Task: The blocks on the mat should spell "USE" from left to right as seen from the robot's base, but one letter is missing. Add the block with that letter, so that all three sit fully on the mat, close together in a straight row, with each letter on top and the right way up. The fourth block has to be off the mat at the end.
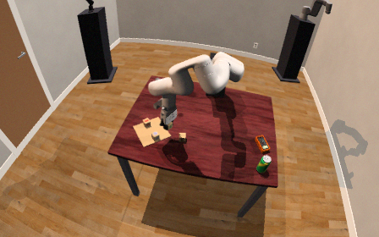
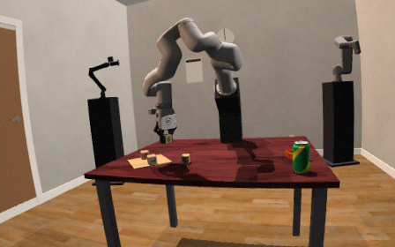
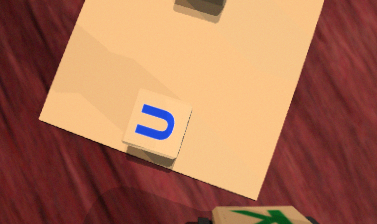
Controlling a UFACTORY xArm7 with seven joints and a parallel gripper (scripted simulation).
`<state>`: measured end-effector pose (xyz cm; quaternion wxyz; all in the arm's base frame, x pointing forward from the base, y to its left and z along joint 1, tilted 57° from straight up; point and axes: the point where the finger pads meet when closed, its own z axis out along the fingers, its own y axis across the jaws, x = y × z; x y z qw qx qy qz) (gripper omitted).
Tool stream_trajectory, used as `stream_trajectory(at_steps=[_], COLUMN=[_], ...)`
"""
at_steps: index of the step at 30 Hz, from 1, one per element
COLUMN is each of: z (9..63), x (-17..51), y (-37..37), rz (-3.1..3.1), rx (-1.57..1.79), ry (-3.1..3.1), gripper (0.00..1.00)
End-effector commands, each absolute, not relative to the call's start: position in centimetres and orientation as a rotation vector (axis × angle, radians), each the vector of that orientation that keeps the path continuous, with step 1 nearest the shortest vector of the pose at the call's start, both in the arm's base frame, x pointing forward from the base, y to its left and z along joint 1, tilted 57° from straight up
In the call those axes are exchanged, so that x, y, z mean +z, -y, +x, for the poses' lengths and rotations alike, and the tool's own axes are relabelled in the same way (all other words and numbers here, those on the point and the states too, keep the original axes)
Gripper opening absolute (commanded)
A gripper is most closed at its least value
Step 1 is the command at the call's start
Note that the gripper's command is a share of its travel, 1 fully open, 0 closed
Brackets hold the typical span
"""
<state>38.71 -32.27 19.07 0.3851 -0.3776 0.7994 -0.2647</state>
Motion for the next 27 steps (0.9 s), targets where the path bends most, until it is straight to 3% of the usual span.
stream_trajectory(at_steps=[1,11,27], z=[37.8,35.9,35.6], x=[17.8,16.1,15.9], y=[37.7,44.1,44.8], rz=[-0.840,-0.673,-0.656], rx=[-0.563,-0.475,-0.465], ry=[-2.038,-2.083,-2.089], gripper=[0.41,0.41,0.41])
